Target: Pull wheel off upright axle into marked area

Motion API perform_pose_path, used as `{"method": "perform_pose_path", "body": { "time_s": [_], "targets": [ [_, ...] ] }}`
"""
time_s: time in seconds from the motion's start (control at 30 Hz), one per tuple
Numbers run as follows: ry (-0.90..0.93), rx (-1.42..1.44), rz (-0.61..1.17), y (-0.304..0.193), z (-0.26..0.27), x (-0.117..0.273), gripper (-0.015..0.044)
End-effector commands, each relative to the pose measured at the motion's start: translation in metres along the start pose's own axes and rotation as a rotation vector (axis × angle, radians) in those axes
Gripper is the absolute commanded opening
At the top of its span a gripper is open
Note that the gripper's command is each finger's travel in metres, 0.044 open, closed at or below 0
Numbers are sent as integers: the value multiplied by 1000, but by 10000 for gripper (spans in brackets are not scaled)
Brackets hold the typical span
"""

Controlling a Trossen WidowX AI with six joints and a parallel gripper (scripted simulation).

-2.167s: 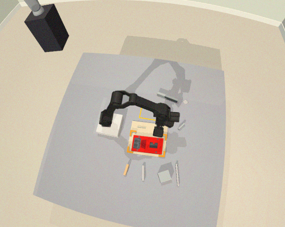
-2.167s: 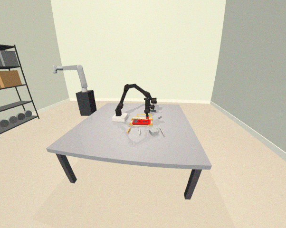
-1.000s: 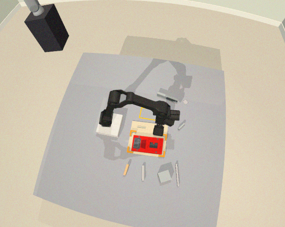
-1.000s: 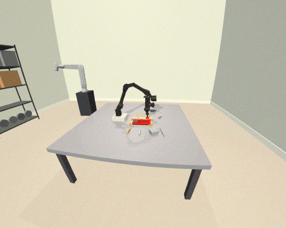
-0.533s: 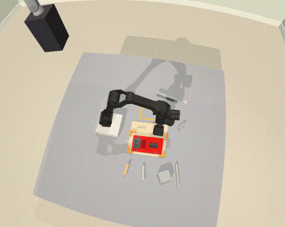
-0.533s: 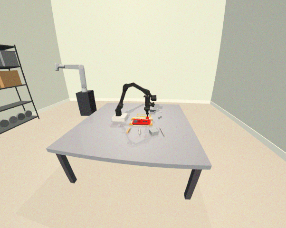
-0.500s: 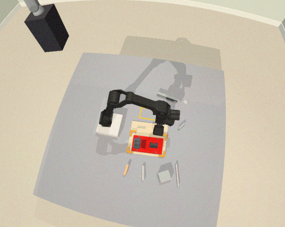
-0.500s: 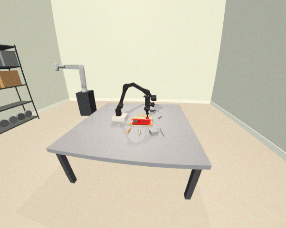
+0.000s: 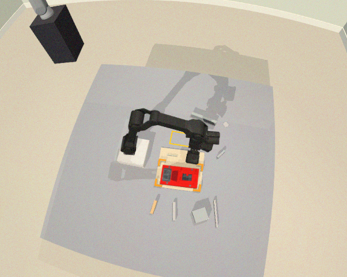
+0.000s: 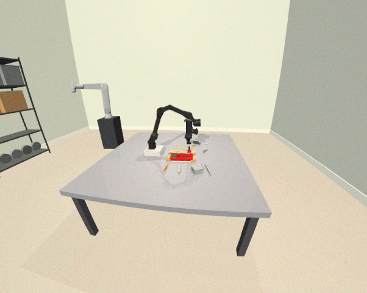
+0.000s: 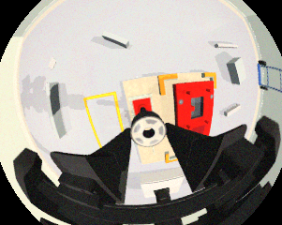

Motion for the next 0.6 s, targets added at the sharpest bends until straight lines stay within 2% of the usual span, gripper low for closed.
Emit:
{"method": "perform_pose_path", "body": {
  "time_s": [0.0,0.57],
  "targets": [
    [0,0,0,0,1,0,0],
    [8,3,-2,-32,58,6,0]
  ]
}}
Point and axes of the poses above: the point midway between the two fingers, 35 mm back from their tips, its own x axis back along the fingers, its own z axis across the jaws, y = z × x, the point moved 3 cm from there along x, back along the fingers, and after that the axes turned 4 degrees about -x, right-handed, at the moved point
